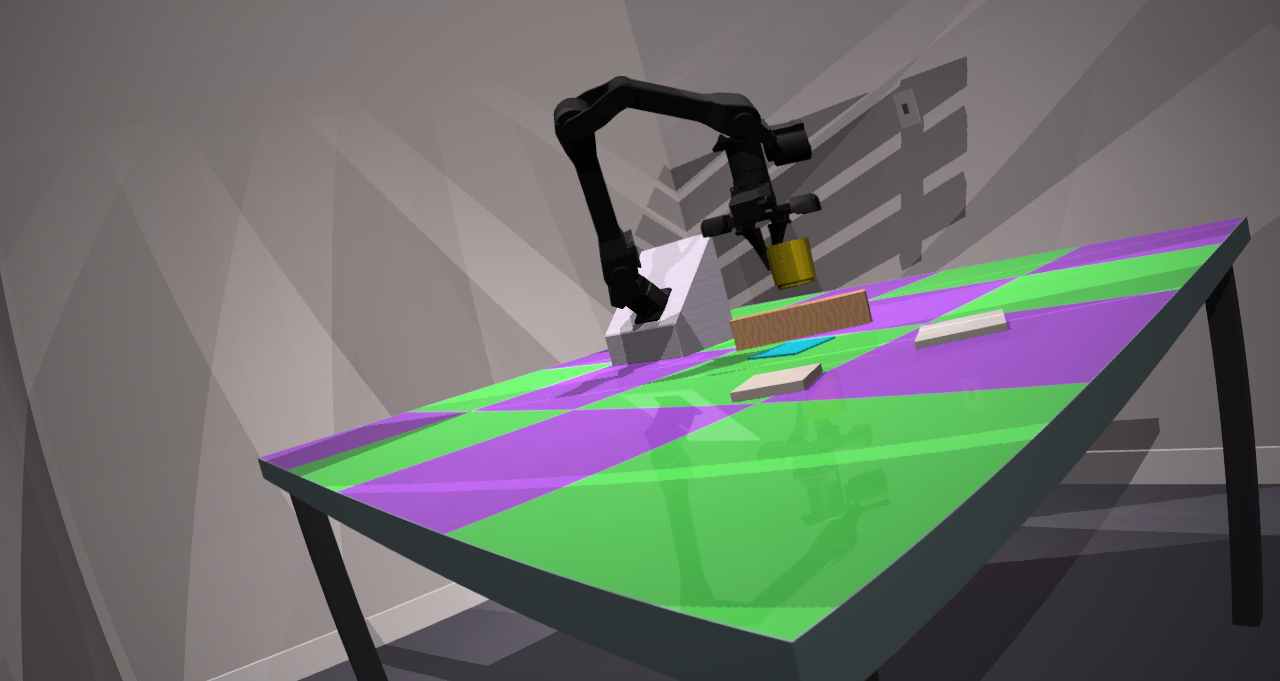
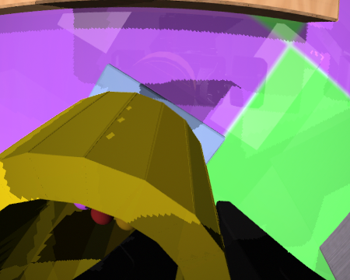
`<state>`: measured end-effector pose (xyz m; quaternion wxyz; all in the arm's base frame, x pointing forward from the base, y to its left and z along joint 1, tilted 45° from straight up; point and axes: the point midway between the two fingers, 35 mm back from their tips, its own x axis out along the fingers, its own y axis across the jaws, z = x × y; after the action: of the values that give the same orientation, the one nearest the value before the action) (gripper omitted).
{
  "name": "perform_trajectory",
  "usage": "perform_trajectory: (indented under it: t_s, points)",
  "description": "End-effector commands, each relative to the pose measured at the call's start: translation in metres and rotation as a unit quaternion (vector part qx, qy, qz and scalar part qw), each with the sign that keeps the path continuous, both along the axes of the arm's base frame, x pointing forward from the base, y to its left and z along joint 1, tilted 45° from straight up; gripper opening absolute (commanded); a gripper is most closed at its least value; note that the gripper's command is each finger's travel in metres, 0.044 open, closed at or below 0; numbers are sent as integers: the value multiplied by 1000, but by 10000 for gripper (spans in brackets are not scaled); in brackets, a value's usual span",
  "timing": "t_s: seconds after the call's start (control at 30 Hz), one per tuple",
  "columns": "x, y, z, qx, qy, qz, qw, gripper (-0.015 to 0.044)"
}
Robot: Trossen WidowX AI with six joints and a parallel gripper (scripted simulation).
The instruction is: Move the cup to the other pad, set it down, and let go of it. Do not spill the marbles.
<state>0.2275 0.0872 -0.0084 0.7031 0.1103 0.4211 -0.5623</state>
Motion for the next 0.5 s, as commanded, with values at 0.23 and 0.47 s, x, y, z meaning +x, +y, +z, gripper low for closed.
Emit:
perform_trajectory:
  t_s: [0.23,0.47]
  points:
    - [14,-17,18,1,-3,2,1000,0]
    - [23,-28,29,0,-4,2,1000,0]
